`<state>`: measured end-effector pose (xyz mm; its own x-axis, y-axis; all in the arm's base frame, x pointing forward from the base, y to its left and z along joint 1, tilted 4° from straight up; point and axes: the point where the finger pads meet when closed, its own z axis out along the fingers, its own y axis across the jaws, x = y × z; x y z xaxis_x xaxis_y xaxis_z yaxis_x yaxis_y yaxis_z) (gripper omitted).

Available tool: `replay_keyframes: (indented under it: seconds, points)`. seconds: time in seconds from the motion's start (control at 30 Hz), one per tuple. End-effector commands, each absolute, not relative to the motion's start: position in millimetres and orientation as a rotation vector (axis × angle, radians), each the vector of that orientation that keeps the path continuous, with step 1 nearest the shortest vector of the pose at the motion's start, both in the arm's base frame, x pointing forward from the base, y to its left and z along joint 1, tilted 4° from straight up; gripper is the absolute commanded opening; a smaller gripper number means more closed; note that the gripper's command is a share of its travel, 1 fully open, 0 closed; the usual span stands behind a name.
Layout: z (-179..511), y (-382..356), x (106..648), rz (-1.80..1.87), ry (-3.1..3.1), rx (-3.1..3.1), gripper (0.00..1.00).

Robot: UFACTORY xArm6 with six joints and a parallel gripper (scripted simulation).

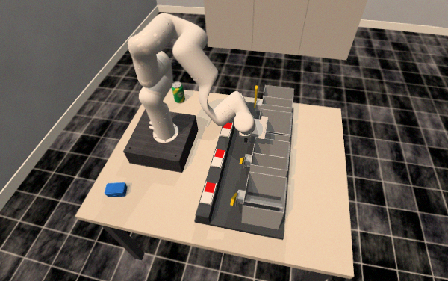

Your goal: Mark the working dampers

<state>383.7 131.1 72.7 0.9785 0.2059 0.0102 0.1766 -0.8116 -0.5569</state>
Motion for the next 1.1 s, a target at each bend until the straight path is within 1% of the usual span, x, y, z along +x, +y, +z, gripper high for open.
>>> replay_keyframes:
  seconds: [0.0,0.5,1.07]
  points:
    - [74,131,385,0.063,-0.27,-2.538,0.39]
    - [78,129,385,0.063,-0.27,-2.538,0.39]
    - [120,101,391,0.063,-0.27,-2.538,0.39]
